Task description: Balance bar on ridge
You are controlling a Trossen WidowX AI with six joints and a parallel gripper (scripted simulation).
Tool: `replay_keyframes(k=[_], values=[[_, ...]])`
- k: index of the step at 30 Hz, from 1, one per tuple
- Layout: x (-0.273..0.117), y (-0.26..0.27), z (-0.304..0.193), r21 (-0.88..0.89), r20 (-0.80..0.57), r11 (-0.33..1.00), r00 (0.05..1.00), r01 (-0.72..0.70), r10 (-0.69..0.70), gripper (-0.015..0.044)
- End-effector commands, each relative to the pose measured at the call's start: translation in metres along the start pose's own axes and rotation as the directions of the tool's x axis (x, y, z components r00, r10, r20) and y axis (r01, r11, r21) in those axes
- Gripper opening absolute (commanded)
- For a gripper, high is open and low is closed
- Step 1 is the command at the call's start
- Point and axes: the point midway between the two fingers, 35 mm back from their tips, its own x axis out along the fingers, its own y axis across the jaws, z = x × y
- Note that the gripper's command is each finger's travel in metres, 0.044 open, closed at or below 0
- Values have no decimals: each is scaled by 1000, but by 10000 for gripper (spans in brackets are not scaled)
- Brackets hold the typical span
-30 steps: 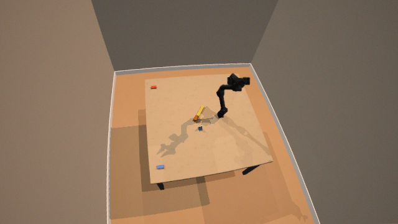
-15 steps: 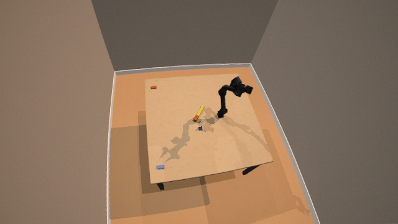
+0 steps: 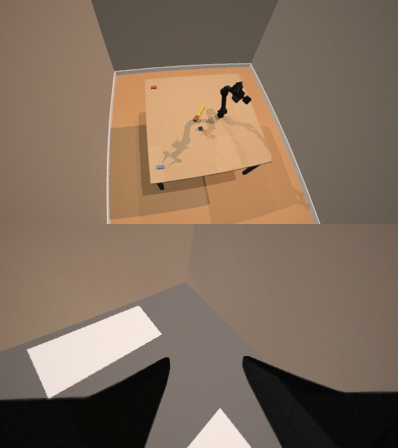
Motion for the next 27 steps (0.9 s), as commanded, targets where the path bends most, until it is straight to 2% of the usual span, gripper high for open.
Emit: replay_keyframes(k=[1,18,27], values=[[5,-13,20,-90,40,995,999,29,-26,315],[20,-27,115,-391,260,906,964,161,-59,315],[21,-14,168,-524,387,819,922,234,-15,315]])
